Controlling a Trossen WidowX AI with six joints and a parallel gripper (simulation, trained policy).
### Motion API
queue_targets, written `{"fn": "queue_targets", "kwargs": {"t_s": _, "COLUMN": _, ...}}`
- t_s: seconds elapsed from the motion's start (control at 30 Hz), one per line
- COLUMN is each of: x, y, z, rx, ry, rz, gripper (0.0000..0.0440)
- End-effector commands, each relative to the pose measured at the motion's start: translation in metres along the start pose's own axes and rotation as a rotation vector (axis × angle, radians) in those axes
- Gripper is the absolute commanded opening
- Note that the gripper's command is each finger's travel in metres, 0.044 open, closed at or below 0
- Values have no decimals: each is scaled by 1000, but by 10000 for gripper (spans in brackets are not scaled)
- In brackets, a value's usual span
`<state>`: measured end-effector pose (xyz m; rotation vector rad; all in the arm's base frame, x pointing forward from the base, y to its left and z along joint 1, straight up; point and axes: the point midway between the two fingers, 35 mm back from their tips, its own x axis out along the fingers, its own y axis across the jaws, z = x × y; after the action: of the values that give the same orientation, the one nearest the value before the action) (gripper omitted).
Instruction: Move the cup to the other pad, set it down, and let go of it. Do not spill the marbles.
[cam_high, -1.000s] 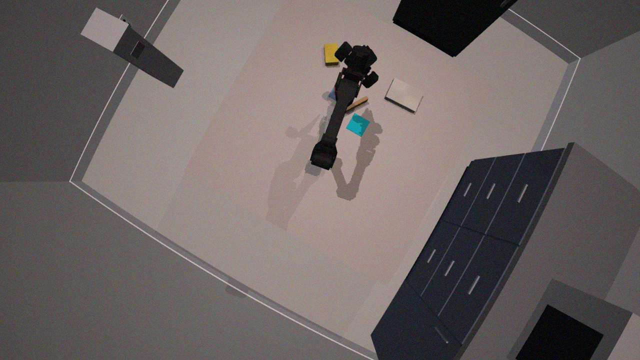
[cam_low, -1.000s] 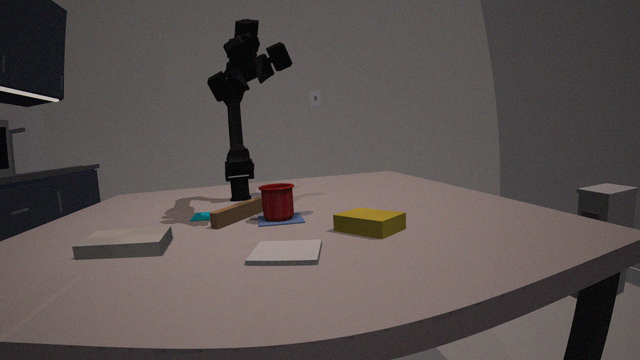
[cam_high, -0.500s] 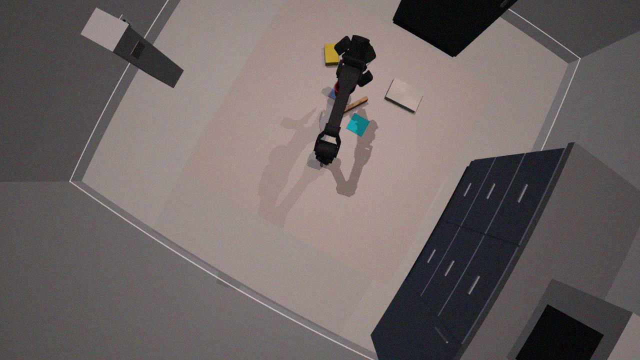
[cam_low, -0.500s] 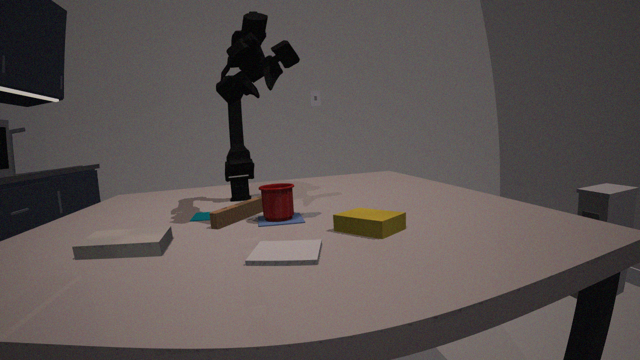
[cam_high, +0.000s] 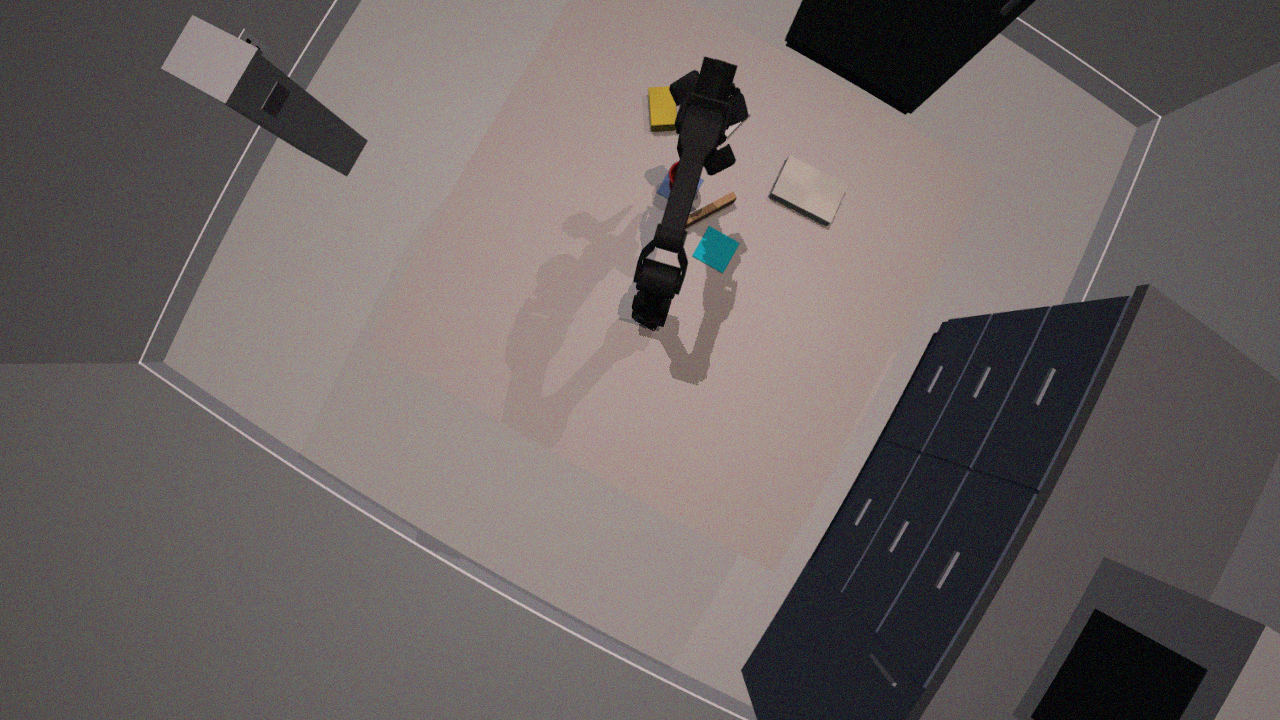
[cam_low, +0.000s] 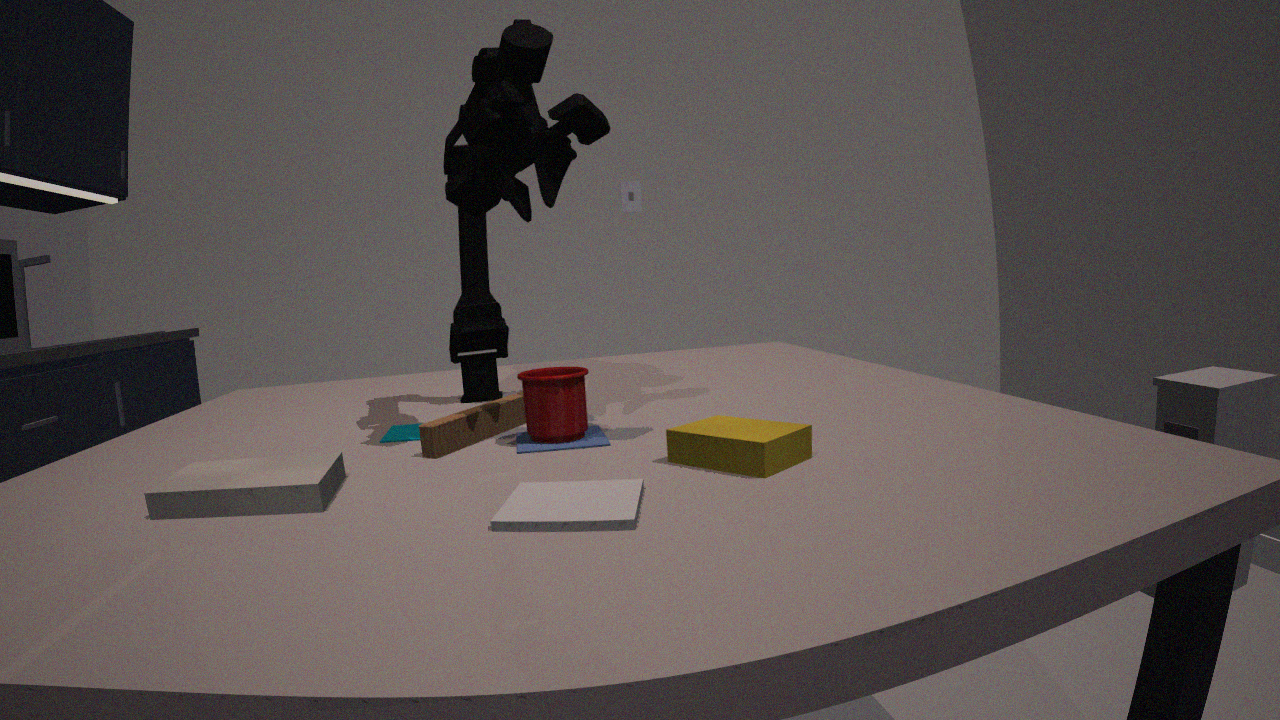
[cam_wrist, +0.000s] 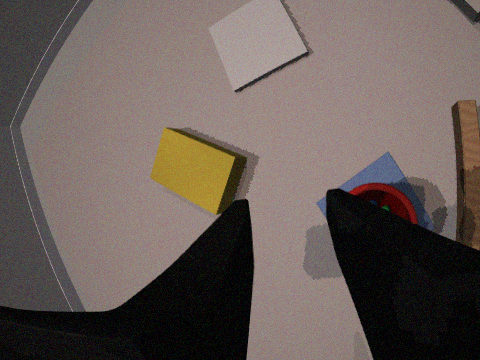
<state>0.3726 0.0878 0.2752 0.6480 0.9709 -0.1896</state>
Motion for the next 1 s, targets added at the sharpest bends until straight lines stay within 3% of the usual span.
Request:
{"fn": "queue_targets", "kwargs": {"t_s": 0.0, "x": 6, "y": -2, "z": -3, "rx": 27, "ry": 34, "rz": -36, "gripper": 118}}
{"fn": "queue_targets", "kwargs": {"t_s": 0.97, "x": 61, "y": -53, "z": -49, "rx": 92, "ry": 303, "rz": -430, "gripper": 156}}
